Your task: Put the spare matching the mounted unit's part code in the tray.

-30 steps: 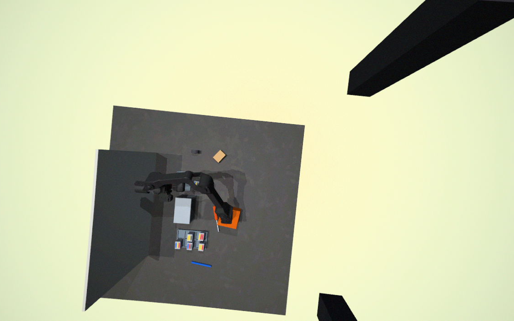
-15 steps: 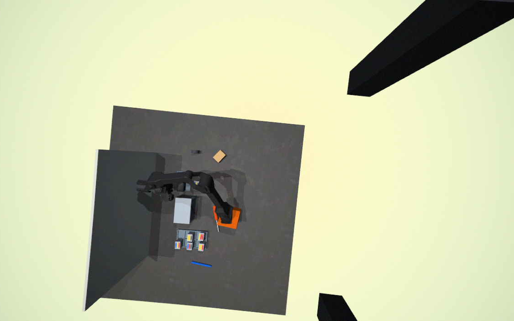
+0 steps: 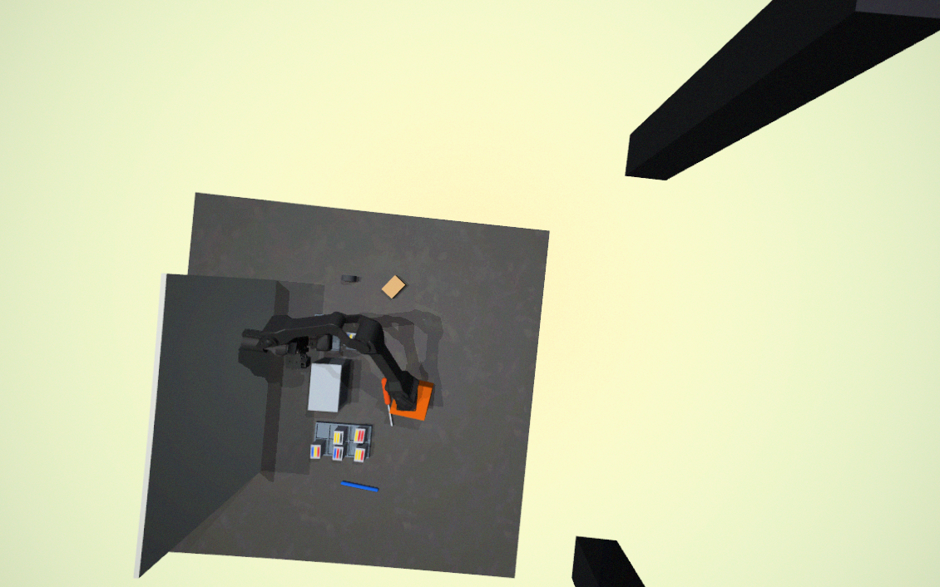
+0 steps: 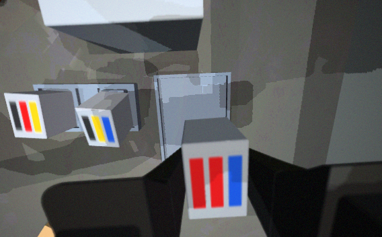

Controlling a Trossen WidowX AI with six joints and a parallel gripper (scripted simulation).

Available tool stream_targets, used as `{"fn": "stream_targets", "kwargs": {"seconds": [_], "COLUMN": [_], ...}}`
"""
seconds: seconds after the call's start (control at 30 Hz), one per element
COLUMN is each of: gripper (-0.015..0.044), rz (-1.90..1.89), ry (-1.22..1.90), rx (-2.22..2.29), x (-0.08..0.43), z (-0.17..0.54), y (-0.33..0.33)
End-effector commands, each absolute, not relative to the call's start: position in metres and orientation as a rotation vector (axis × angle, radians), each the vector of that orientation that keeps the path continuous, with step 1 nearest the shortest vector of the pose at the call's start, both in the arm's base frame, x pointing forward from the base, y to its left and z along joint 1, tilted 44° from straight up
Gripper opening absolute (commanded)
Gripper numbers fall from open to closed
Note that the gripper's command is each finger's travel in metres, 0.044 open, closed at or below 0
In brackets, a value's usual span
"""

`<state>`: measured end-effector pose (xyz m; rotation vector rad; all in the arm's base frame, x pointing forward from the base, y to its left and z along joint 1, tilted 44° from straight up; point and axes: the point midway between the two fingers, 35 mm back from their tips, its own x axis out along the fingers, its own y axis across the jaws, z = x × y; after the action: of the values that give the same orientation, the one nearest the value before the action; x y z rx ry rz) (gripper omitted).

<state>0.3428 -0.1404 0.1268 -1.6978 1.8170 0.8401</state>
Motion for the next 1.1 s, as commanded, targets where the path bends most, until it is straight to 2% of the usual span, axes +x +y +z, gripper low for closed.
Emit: {"fn": "stream_targets", "kwargs": {"seconds": [0.0,1.07], "gripper": [0.0,0.0], "rz": [0.842,0.84], "ry": [1.819,1.821], "rx": [-1.703,-1.705], "x": [0.343,0.339], "z": [0.124,0.104], "y": [-0.143,-0.163]}}
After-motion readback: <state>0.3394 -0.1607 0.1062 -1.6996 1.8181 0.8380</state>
